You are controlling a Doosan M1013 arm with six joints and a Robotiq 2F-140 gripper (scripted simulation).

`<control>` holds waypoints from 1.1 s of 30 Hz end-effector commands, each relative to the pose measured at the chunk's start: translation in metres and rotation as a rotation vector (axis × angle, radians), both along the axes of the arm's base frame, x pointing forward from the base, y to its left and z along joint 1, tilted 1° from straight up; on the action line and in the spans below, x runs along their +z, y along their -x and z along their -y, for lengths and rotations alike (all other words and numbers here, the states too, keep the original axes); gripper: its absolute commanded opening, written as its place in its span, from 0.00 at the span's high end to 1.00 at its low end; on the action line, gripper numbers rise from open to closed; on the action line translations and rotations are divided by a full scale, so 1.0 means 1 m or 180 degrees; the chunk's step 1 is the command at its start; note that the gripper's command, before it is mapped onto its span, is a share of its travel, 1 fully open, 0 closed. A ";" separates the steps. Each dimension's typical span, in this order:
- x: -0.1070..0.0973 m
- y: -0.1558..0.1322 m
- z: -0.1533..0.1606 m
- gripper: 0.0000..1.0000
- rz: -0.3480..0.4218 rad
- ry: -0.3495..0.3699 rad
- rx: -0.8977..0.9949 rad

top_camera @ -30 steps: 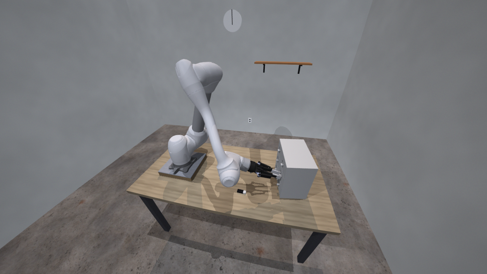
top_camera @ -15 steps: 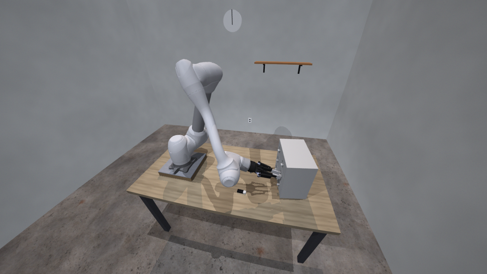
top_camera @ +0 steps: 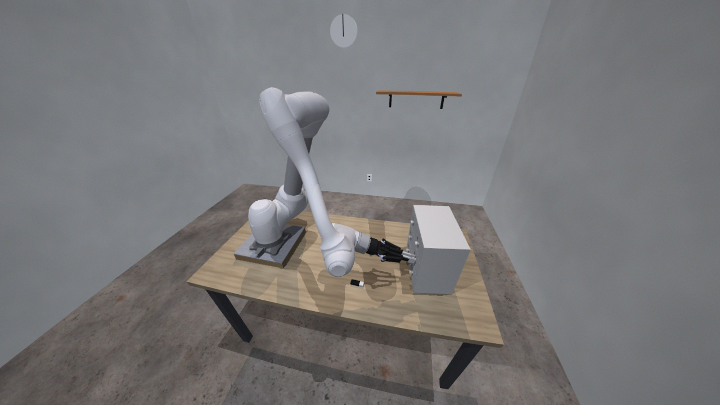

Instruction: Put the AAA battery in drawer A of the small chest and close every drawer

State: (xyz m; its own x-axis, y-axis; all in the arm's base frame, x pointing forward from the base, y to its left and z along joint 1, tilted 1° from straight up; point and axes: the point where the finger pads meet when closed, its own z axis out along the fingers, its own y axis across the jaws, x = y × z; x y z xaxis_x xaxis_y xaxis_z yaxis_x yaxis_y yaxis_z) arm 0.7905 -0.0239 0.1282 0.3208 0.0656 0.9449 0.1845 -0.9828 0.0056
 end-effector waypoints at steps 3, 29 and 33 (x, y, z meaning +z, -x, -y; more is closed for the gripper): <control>0.000 0.000 0.000 0.92 0.0000 0.0000 0.0000; 0.000 0.003 0.001 0.92 0.0000 0.0000 0.0000; 0.000 0.005 0.001 0.92 0.0000 0.0000 0.0000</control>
State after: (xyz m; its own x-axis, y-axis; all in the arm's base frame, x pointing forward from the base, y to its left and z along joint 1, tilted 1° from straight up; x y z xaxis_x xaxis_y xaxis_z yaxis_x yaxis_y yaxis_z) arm 0.7862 -0.0248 0.1282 0.3208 0.0656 0.9449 0.1844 -0.9828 0.0056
